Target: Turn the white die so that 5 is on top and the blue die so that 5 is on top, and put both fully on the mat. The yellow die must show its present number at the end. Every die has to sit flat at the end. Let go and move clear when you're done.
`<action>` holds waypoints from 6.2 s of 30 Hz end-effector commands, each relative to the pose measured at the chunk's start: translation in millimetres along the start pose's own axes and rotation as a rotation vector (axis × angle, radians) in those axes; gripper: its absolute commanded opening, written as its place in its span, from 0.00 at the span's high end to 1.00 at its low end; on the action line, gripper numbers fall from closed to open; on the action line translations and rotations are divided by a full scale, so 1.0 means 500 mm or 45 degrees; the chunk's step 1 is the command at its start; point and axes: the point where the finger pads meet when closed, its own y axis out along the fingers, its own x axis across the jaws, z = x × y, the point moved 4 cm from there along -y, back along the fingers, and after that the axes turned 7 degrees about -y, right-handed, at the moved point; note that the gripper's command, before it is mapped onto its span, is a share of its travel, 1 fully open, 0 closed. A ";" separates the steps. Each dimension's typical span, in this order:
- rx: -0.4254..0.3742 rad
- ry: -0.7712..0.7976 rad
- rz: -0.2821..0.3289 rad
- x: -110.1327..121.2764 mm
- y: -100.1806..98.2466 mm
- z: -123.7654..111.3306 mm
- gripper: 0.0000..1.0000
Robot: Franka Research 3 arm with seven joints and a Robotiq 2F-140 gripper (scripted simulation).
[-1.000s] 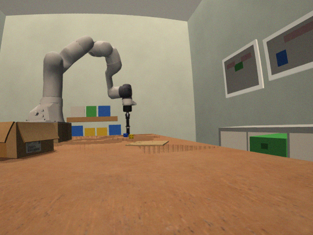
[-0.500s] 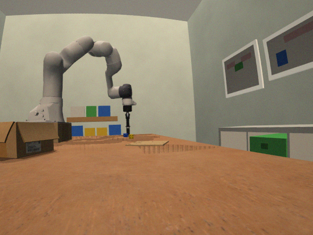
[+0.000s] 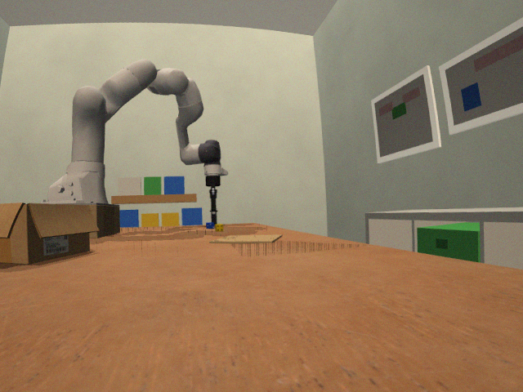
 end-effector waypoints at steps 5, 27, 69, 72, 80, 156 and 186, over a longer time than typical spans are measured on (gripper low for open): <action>0.003 0.005 0.003 -0.001 0.001 0.002 0.79; 0.003 0.005 0.003 -0.001 -0.079 0.001 0.79; -0.005 0.201 -0.017 0.513 -0.194 0.207 0.79; -0.007 0.252 -0.018 0.646 -0.194 0.221 0.79; -0.010 0.359 -0.016 0.917 -0.196 0.204 0.79; 0.002 0.635 0.003 1.486 -0.013 -0.073 0.79; 0.002 0.635 0.003 1.486 -0.013 -0.073 0.79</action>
